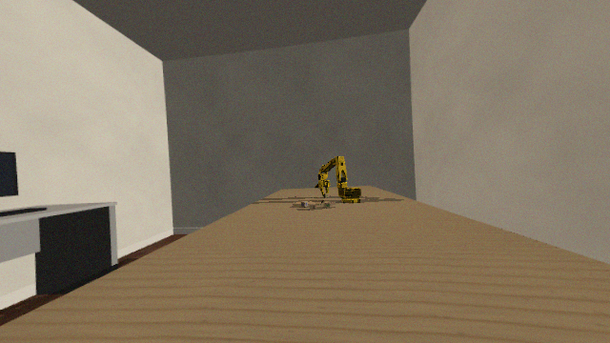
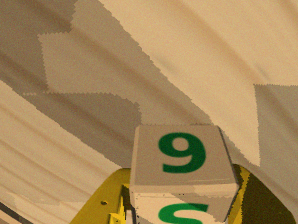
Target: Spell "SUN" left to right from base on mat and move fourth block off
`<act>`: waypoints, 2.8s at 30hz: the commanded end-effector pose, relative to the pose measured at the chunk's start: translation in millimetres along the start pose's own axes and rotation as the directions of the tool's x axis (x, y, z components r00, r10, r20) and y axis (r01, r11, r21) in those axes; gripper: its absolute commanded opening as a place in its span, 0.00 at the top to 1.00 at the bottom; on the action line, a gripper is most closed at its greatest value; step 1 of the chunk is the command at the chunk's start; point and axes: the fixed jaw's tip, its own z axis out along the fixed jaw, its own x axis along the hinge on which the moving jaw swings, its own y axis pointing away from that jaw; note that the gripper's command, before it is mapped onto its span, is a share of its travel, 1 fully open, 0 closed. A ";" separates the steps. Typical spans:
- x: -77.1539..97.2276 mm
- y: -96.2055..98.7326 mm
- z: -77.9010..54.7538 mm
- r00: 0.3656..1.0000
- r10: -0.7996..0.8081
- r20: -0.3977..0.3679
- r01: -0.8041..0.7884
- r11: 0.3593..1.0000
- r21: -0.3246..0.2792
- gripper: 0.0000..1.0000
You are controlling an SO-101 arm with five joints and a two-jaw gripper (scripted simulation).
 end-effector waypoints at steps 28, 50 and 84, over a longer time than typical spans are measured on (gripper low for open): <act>-10.7 -1.3 -14.2 0.998 0.000 0.070 0.000 1.000 0.001 1.00; -7.1 0.5 -59.9 0.998 0.000 0.070 0.000 1.000 0.000 1.00; -7.0 -0.9 -59.8 0.984 -0.163 0.069 0.163 0.987 0.012 1.00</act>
